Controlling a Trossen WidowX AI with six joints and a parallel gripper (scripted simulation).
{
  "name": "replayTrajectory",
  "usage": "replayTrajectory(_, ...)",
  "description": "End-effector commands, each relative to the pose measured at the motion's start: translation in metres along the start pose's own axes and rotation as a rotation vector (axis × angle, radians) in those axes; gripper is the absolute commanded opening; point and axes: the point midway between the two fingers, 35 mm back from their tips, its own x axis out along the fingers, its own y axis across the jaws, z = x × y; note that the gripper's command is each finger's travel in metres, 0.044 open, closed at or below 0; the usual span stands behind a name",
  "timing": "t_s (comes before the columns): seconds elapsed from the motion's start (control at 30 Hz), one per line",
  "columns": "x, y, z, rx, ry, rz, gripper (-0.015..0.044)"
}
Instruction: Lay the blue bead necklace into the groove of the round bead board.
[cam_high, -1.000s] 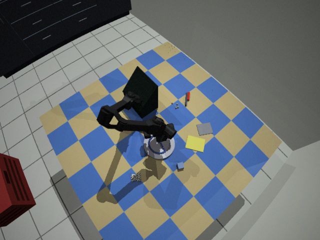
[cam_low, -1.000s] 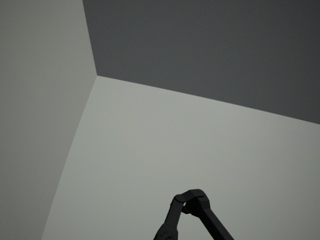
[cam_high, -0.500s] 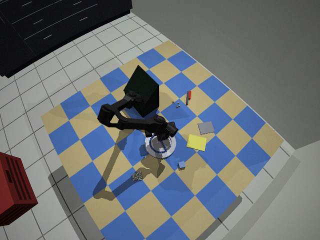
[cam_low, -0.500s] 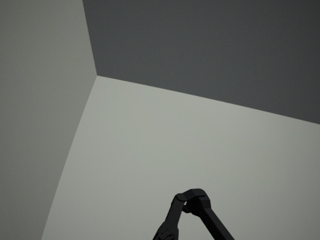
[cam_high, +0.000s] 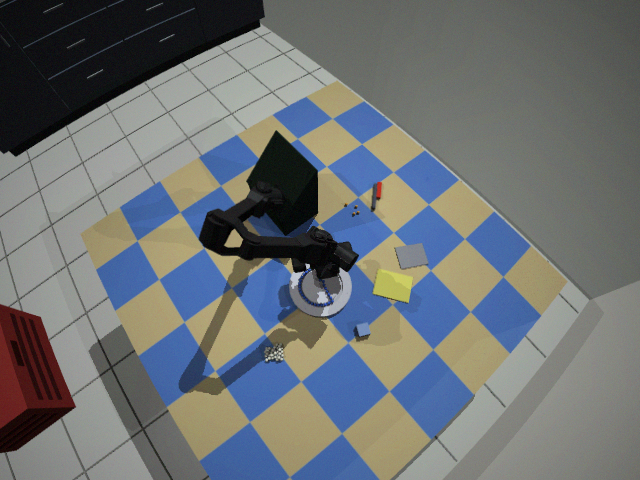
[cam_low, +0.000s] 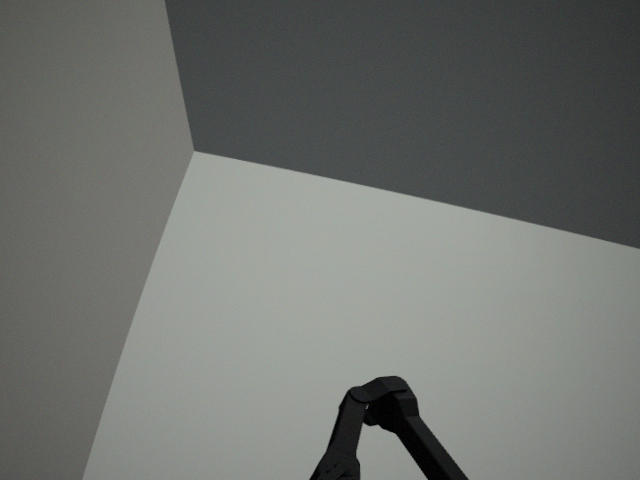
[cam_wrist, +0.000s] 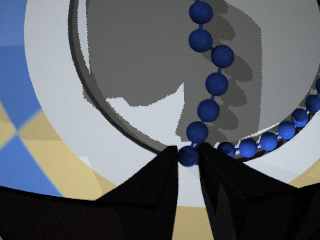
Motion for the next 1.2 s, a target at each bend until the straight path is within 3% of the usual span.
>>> replayTrajectory(0.0, -0.0001, -0.0003, 0.0, 0.001, 0.001, -0.001, 0.0105)
replayTrajectory(0.43, -0.002, -0.0005, -0.001, -0.008, 0.003, -0.002, 0.044)
replayTrajectory(1.17, -0.005, -0.0005, -0.001, -0.006, 0.001, -0.001, 0.044)
